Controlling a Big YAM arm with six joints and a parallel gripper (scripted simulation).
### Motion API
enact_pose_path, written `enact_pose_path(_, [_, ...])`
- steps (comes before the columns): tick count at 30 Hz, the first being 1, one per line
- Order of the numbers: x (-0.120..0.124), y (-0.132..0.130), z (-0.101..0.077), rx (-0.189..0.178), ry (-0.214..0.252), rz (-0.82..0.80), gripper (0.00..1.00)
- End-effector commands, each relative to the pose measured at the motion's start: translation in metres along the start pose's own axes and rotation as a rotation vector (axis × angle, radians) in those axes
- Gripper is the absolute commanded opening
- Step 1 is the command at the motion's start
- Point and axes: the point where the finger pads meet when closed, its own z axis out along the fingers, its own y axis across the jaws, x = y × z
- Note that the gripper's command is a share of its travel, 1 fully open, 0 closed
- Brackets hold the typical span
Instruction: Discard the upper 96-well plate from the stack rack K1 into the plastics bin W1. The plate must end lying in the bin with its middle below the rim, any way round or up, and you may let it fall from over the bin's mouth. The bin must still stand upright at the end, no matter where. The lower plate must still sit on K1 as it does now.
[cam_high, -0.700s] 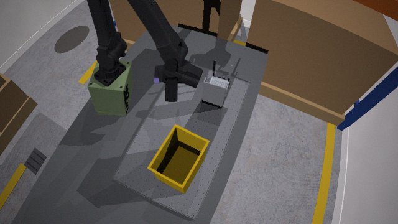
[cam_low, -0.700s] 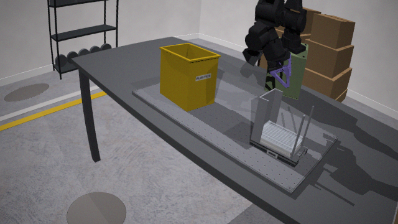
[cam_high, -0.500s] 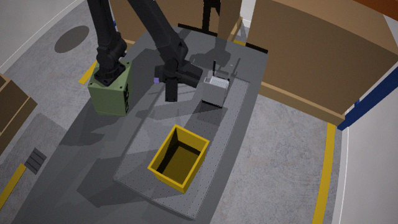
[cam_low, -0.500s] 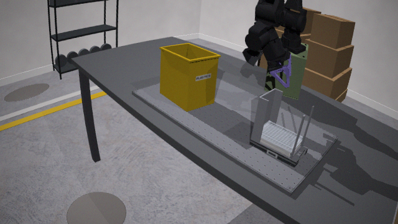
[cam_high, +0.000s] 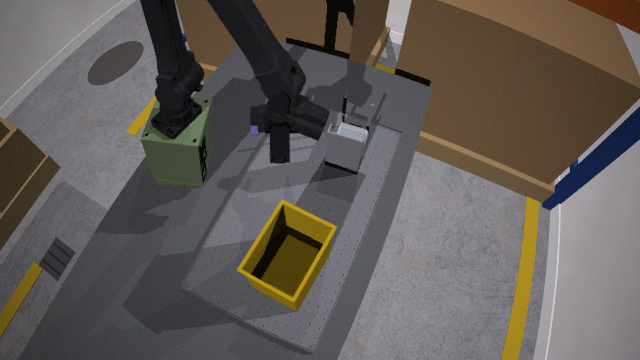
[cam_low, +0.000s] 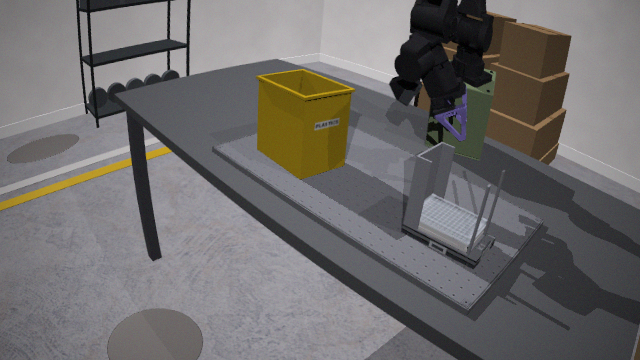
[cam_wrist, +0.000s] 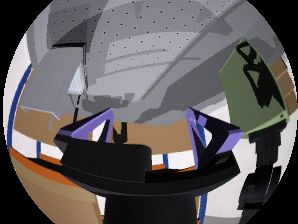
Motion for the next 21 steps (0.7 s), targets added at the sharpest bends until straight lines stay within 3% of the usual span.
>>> enact_pose_path(1, [0.000,0.029,-0.011,-0.028,-0.032,-0.159,1.00])
enact_pose_path(2, [0.000,0.030,-0.010,-0.008,-0.030,-0.181,1.00])
enact_pose_path(8, [0.001,0.042,-0.016,-0.004,-0.078,-0.384,1.00])
enact_pose_path(9, [0.000,0.044,-0.014,0.013,-0.076,-0.410,1.00])
enact_pose_path(18, [0.001,0.061,-0.020,0.042,-0.120,-0.641,1.00])
enact_pose_path(19, [0.002,0.066,-0.024,0.026,-0.140,-0.686,1.00])
enact_pose_path(20, [0.002,0.065,-0.022,0.053,-0.130,-0.705,1.00])
enact_pose_path(21, [0.002,0.067,-0.023,0.058,-0.136,-0.738,1.00])
